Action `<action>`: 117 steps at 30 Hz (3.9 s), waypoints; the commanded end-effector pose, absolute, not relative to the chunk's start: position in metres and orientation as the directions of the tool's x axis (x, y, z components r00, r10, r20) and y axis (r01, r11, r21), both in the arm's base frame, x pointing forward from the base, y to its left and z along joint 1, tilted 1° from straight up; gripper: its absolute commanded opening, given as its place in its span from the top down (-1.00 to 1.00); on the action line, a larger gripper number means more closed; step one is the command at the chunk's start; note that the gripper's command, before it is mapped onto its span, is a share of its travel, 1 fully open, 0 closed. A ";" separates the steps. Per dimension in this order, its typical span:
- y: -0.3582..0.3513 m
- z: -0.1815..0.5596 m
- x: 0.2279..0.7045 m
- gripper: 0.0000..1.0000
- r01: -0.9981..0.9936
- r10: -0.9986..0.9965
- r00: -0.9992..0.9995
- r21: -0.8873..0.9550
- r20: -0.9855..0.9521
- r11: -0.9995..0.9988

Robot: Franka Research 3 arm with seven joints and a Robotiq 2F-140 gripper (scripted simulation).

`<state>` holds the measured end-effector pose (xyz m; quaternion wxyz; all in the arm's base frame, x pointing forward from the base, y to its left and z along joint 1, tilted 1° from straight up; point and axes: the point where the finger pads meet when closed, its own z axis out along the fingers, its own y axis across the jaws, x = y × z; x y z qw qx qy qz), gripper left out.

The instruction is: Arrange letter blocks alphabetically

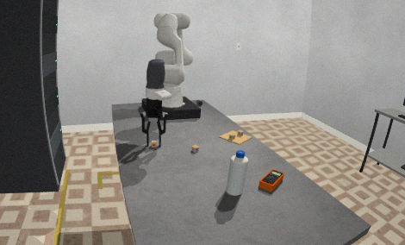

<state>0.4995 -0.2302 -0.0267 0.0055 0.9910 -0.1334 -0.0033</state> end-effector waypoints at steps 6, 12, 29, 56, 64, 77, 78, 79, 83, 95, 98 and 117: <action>-0.230 -0.028 0.501 0.14 -0.266 -0.266 0.964 0.010 -0.001 -0.964; -0.230 -0.028 0.501 0.14 -0.266 -0.266 0.964 0.010 -0.001 -0.964; -0.230 -0.028 0.501 0.14 -0.266 -0.266 0.964 0.010 -0.001 -0.964; -0.230 -0.028 0.501 0.57 -0.266 -0.266 0.964 0.010 -0.001 -0.964; -0.230 -0.028 0.501 0.57 -0.266 -0.266 0.964 0.010 -0.001 -0.964; -0.230 -0.028 0.501 0.57 -0.266 -0.266 0.964 0.010 -0.001 -0.964; -0.230 -0.028 0.501 0.57 -0.266 -0.266 0.964 0.010 -0.001 -0.964; -0.230 -0.028 0.501 0.57 -0.266 -0.266 0.964 0.010 -0.001 -0.964; -0.230 -0.028 0.501 0.57 -0.266 -0.266 0.964 0.010 -0.001 -0.964; -0.230 0.005 0.501 0.57 -0.266 -0.266 0.964 0.010 -0.001 -0.964; -0.230 0.027 0.501 0.57 -0.266 -0.266 0.964 0.010 -0.001 -0.964; -0.229 0.072 0.501 0.57 -0.266 -0.266 0.964 0.010 -0.001 -0.964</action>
